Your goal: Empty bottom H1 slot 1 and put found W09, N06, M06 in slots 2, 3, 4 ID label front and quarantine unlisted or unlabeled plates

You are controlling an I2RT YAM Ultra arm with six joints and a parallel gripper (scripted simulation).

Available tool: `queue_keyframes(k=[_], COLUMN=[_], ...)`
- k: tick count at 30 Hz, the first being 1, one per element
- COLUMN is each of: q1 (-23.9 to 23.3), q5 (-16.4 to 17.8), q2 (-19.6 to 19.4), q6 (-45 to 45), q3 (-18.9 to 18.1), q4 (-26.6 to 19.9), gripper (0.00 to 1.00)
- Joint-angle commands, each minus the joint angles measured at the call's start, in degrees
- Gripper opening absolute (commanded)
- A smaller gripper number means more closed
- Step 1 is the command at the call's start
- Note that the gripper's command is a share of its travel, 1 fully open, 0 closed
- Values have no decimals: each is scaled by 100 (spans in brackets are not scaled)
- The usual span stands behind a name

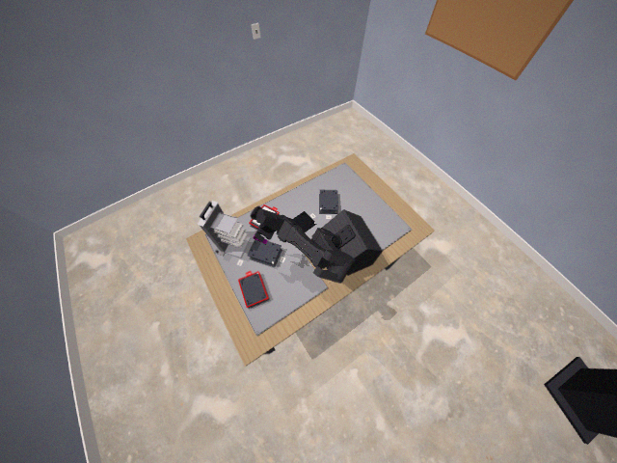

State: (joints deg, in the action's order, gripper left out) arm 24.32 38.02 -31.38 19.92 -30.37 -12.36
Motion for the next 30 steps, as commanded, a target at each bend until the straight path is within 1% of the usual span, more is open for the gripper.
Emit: queue_keyframes(k=[1,15,17,30], q1=[100,593,593,949], q5=[-203,-687,-687,-1040], q2=[-132,-726,-726,-1332], q6=[72,188,188,259], q3=[-227,-320,-320,-469], q4=[250,819,819,1314], gripper=[100,100,100,100])
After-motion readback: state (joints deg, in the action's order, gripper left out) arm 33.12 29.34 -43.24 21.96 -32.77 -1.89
